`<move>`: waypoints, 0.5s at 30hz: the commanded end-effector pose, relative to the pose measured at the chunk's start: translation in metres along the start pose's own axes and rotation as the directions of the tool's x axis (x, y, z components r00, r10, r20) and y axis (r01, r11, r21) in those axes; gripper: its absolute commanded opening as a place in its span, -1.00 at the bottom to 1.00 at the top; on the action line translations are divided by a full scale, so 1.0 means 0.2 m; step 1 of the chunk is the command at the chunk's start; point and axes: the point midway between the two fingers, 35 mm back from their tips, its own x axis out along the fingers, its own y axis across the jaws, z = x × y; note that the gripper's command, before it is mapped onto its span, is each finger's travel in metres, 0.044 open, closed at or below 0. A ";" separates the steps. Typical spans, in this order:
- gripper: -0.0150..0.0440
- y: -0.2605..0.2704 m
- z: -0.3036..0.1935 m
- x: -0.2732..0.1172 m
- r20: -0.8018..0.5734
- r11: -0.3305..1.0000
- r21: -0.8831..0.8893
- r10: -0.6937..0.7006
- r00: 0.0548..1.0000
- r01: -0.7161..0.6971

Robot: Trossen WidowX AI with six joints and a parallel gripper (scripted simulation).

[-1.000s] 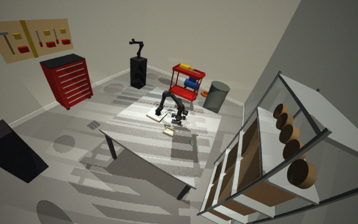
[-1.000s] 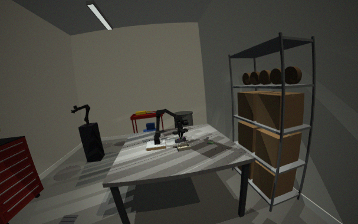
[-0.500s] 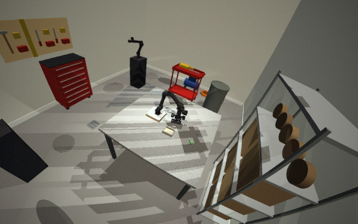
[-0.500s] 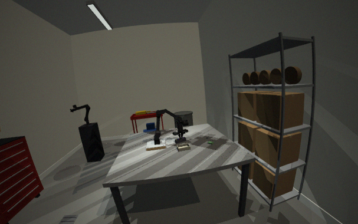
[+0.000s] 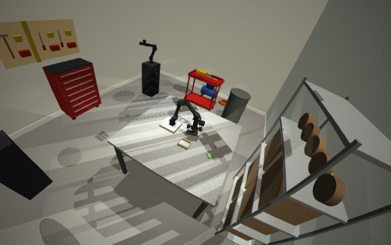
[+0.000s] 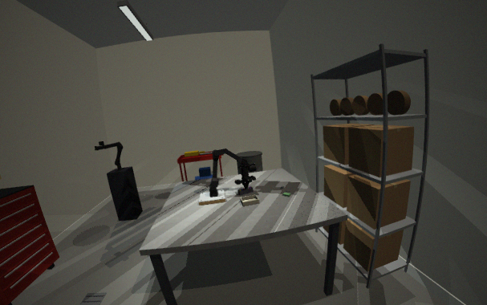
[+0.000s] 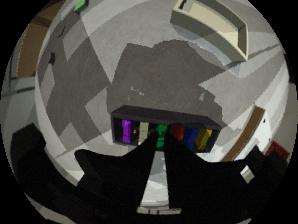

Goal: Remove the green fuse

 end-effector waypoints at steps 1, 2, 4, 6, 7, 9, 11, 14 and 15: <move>-0.49 0.00 0.00 0.00 0.000 1.000 0.000 0.000 1.000 0.000; -0.49 0.00 0.00 0.00 0.000 1.000 0.000 0.000 1.000 0.000; -0.49 0.00 0.00 0.00 0.000 1.000 0.000 0.000 1.000 0.000; -0.49 0.00 0.00 -0.01 0.000 1.000 0.000 0.000 1.000 0.000; -0.49 0.00 0.00 -0.01 0.000 1.000 0.000 0.000 1.000 0.000; -0.49 0.00 0.00 -0.01 0.000 1.000 0.000 0.000 1.000 0.000; -0.49 0.00 0.00 -0.02 0.000 1.000 0.001 0.000 1.000 0.000; -0.49 0.00 0.00 -0.03 0.000 1.000 0.001 0.001 1.000 -0.001; -0.49 0.00 0.00 -0.03 0.000 1.000 0.001 0.001 1.000 -0.001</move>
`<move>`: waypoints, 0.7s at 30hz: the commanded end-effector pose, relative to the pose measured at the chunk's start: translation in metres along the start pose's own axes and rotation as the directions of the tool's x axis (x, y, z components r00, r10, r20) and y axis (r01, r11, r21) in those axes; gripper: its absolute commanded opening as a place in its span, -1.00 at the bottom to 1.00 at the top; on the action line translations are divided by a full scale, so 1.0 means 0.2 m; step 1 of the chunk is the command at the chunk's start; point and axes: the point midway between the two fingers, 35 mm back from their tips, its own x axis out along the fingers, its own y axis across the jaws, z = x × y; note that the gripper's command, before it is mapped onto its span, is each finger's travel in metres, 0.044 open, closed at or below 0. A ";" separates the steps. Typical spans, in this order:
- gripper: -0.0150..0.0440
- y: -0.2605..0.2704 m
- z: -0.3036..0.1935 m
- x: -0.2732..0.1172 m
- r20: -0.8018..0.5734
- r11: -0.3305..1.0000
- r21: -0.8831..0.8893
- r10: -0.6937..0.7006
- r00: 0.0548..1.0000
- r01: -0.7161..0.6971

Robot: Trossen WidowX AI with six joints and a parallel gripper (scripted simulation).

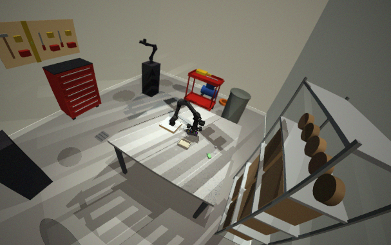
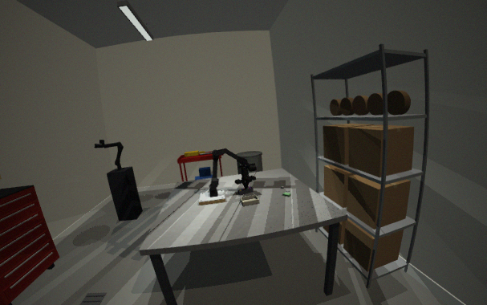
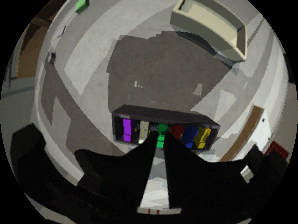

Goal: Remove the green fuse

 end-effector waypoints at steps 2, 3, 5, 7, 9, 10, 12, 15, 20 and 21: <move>-0.49 0.00 0.00 -0.02 0.000 1.000 0.001 0.003 1.000 -0.003; -0.49 0.00 0.00 -0.02 0.000 1.000 0.001 0.003 1.000 -0.003; -0.49 0.00 0.00 -0.03 0.000 1.000 0.001 0.003 1.000 -0.003; -0.49 0.00 0.00 -0.03 0.000 1.000 0.001 0.004 1.000 -0.004; -0.49 0.00 0.00 -0.04 0.000 1.000 0.001 0.004 1.000 -0.004; -0.49 0.00 0.00 -0.04 0.000 1.000 0.001 0.004 1.000 -0.004; -0.49 0.00 0.00 -0.04 0.000 1.000 0.002 0.004 1.000 -0.004; -0.49 0.00 0.00 -0.05 0.000 1.000 0.002 0.004 1.000 -0.004; -0.49 0.00 0.00 -0.06 -0.001 1.000 0.002 0.004 1.000 -0.004; -0.49 0.00 0.00 -0.07 -0.001 1.000 0.002 0.004 1.000 -0.004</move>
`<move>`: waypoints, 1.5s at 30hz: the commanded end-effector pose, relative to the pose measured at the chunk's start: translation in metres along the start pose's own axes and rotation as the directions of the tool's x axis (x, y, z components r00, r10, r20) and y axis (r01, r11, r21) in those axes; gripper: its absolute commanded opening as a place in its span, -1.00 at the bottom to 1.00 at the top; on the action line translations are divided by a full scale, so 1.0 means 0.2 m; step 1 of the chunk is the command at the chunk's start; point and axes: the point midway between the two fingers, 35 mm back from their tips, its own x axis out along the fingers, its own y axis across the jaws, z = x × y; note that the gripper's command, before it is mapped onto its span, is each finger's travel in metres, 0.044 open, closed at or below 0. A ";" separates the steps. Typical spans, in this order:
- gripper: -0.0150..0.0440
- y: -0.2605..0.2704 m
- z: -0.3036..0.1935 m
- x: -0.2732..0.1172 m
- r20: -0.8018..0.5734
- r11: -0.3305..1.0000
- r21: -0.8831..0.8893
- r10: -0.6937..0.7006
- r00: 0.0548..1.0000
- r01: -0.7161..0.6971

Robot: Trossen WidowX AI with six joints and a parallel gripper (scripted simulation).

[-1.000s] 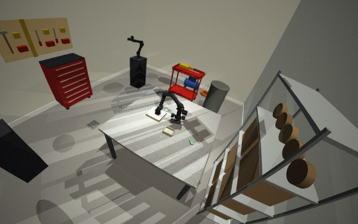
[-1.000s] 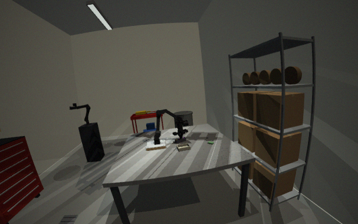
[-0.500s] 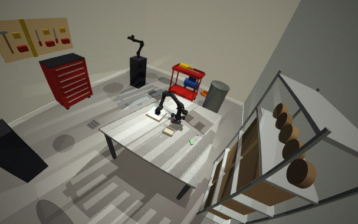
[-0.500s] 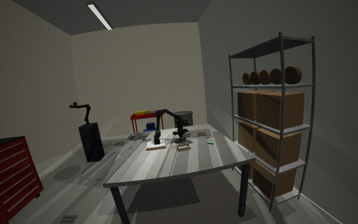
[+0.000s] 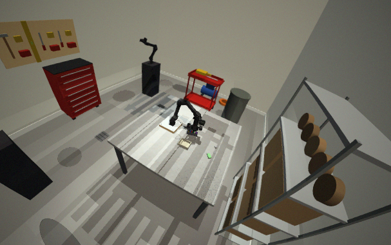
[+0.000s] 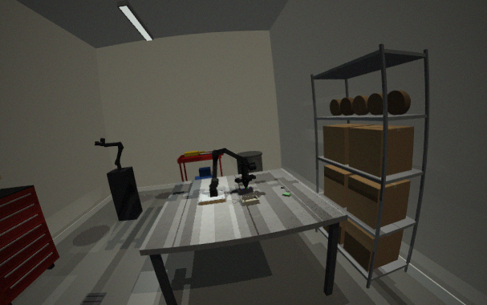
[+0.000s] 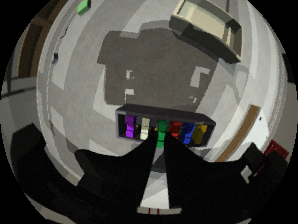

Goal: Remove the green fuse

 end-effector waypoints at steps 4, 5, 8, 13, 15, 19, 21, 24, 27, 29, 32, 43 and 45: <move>-0.49 0.00 0.00 -0.03 -0.001 1.000 0.001 0.005 1.000 -0.005; -0.49 0.00 0.00 -0.03 -0.001 1.000 0.001 0.005 1.000 -0.005; -0.49 0.00 0.00 -0.04 -0.001 1.000 0.002 0.005 1.000 -0.005; -0.49 0.00 0.00 -0.05 -0.001 1.000 0.002 0.005 1.000 -0.005; -0.49 0.00 0.00 -0.05 -0.001 1.000 0.002 0.005 1.000 -0.005; -0.49 0.00 0.00 -0.06 -0.001 1.000 0.003 0.005 1.000 -0.005; -0.49 0.00 0.00 -0.07 -0.001 1.000 0.003 0.005 1.000 -0.005; -0.49 0.00 0.00 -0.08 -0.002 1.000 0.003 0.005 1.000 -0.005; -0.49 0.00 0.00 -0.08 -0.002 1.000 0.003 0.006 1.000 -0.005; -0.49 0.00 0.00 -0.09 -0.002 1.000 0.003 0.006 1.000 -0.006; -0.49 0.00 0.00 -0.10 -0.002 1.000 0.004 0.006 1.000 -0.006; -0.49 0.00 0.00 -0.12 -0.002 1.000 0.005 0.006 1.000 -0.006; -0.49 0.00 0.00 -0.13 -0.003 1.000 0.005 0.006 1.000 -0.006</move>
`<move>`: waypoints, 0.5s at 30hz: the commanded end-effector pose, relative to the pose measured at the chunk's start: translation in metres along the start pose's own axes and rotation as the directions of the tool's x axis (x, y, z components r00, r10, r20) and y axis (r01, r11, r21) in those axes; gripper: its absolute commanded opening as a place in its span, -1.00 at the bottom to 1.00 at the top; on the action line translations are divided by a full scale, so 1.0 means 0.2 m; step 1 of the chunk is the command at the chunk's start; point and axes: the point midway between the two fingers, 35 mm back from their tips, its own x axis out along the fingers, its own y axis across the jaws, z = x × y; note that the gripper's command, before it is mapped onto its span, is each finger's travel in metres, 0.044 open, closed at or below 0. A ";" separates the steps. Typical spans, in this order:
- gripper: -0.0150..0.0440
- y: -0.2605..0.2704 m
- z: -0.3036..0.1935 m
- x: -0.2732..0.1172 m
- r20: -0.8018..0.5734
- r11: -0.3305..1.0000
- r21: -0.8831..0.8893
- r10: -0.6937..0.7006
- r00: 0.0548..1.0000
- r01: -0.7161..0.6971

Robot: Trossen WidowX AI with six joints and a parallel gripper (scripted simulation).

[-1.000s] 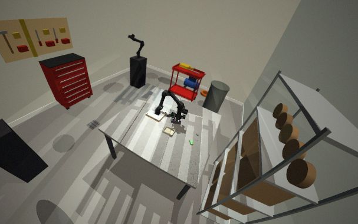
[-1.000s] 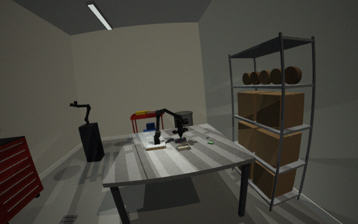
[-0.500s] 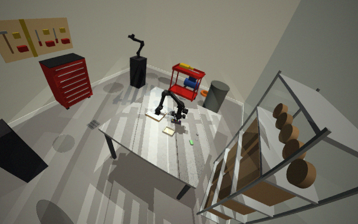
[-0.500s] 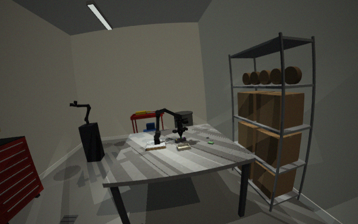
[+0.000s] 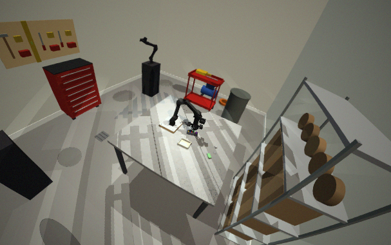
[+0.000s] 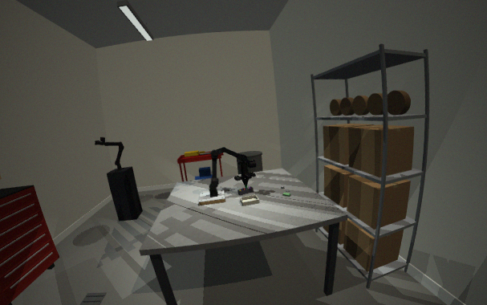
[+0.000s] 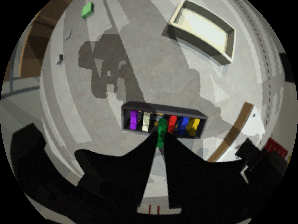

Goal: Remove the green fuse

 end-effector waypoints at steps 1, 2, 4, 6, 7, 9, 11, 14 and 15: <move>-0.49 0.00 0.00 -0.02 -0.002 1.000 0.002 0.008 1.000 -0.008; -0.49 0.00 0.00 -0.02 -0.002 1.000 0.002 0.008 1.000 -0.008; -0.49 0.00 0.00 -0.03 -0.002 1.000 0.002 0.008 1.000 -0.008; -0.49 0.00 0.00 -0.04 -0.002 1.000 0.002 0.008 1.000 -0.008; -0.49 0.00 0.00 -0.05 -0.002 1.000 0.002 0.008 1.000 -0.008; -0.49 0.00 0.00 -0.07 -0.002 1.000 0.002 0.008 1.000 -0.008; -0.49 0.00 0.00 -0.08 -0.002 1.000 0.002 0.008 1.000 -0.008; -0.49 0.00 0.00 -0.11 -0.002 1.000 0.002 0.008 1.000 -0.008; -0.49 0.00 0.00 -0.12 -0.002 1.000 0.002 0.008 1.000 -0.008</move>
